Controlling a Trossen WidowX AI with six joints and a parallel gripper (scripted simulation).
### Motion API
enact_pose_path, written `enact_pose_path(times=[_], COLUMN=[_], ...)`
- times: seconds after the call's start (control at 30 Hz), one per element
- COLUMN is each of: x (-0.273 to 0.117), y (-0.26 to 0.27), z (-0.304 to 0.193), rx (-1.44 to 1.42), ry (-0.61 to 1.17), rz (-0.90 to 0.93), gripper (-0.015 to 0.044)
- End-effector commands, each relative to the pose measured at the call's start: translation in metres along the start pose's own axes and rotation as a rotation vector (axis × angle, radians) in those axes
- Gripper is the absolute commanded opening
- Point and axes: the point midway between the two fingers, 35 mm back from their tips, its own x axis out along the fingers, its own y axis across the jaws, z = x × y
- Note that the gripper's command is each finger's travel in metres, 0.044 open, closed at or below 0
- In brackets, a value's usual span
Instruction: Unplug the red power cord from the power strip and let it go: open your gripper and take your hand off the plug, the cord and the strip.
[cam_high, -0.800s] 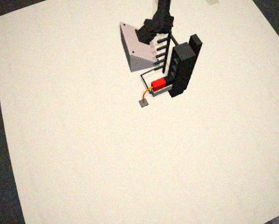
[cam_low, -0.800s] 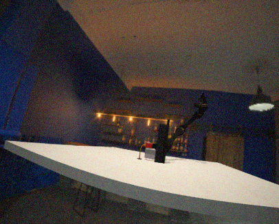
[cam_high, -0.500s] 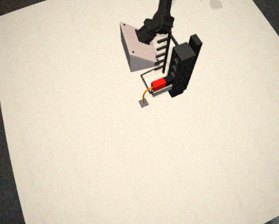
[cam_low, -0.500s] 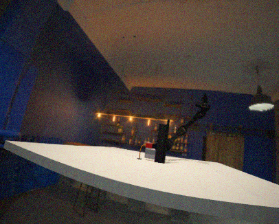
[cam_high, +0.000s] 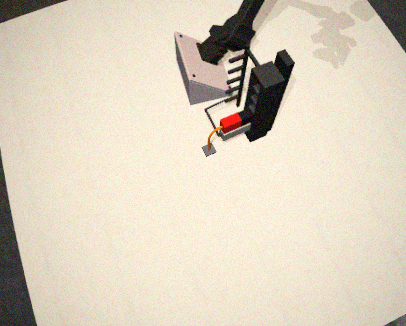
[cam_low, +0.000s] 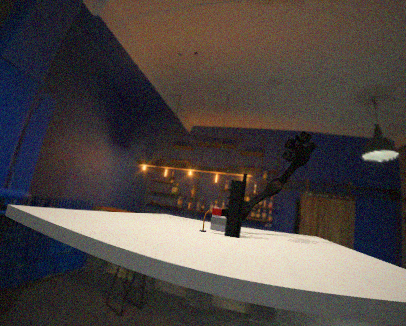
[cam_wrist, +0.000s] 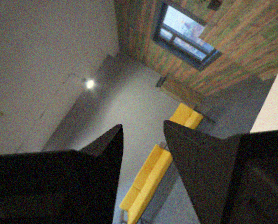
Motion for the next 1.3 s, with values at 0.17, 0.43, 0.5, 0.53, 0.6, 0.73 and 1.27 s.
enact_pose_path(times=[0.17,0.43,0.5,0.53,0.6,0.73,1.27], x=[0.088,0.156,0.168,0.173,0.180,0.182,0.091], y=[-0.090,-0.181,-0.207,-0.223,-0.256,-0.321,-0.521], z=[-0.003,0.024,0.033,0.037,0.046,0.058,0.081], rx=[-0.283,-0.440,-0.468,-0.480,-0.495,-0.487,0.063], ry=[0.014,0.043,0.065,0.085,0.136,0.267,0.920], rz=[-0.332,-0.630,-0.710,-0.757,-0.858,-1.052,-1.551], gripper=[0.0160,0.0160,0.0160,0.0160,0.0160,0.0160,0.0160])
